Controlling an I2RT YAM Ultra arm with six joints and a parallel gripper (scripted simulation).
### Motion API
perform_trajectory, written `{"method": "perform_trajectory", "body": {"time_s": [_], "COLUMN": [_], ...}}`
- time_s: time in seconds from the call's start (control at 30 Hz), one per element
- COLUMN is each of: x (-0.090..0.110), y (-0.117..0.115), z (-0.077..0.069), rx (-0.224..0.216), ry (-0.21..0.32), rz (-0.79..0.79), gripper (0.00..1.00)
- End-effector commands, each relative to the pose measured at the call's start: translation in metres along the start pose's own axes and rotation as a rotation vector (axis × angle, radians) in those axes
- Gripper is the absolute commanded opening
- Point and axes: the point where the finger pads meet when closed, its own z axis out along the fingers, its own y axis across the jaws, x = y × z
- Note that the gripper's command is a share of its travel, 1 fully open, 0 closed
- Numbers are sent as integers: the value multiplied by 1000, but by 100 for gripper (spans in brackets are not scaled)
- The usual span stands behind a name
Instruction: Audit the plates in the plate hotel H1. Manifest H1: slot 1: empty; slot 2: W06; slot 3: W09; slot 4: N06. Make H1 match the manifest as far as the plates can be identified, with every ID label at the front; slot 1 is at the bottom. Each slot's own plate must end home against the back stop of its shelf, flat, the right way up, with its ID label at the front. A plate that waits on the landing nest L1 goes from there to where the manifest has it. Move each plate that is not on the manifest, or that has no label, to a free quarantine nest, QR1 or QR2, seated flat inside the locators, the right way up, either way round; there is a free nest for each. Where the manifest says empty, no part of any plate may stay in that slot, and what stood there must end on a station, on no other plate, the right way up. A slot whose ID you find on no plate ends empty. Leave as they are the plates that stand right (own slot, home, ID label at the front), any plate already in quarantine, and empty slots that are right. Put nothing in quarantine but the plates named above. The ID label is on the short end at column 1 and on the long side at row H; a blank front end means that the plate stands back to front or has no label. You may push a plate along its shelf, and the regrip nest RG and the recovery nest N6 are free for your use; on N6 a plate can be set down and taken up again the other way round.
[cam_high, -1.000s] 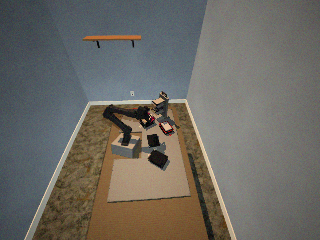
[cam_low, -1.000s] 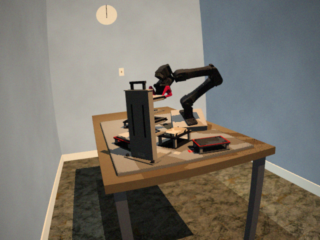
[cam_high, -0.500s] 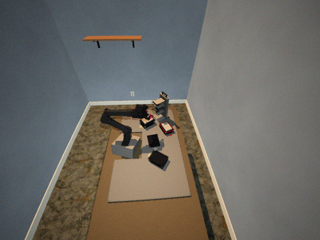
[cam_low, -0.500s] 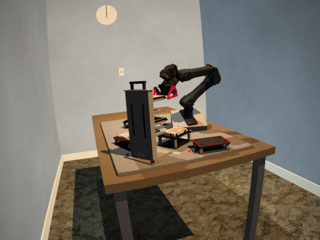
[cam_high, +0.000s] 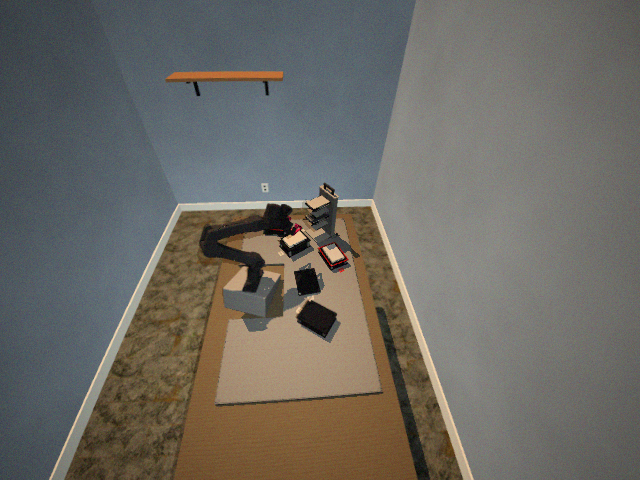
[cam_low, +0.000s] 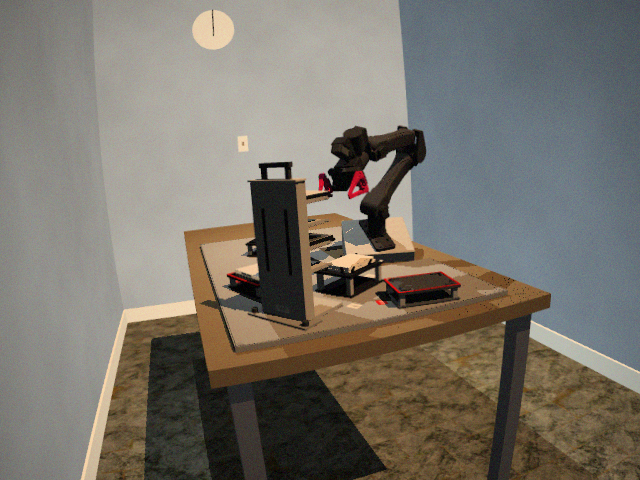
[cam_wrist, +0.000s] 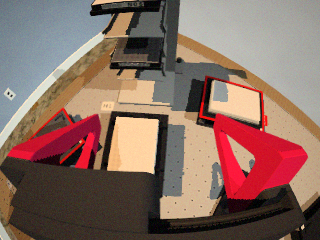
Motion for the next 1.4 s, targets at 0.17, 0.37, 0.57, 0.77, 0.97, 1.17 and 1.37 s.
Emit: {"method": "perform_trajectory", "body": {"time_s": [0.17,0.37,0.57,0.77,0.97,1.17,1.37], "x": [-7,-7,-7,-10,-11,21,24], "y": [9,29,49,56,54,53,52], "z": [0,1,2,-1,-1,16,16], "rx": [92,92,92,87,91,99,88], "ry": [-7,-7,-8,-20,-25,6,-24], "rz": [23,24,24,30,33,17,30], "gripper": [100,100,100,100,100,100,100]}}
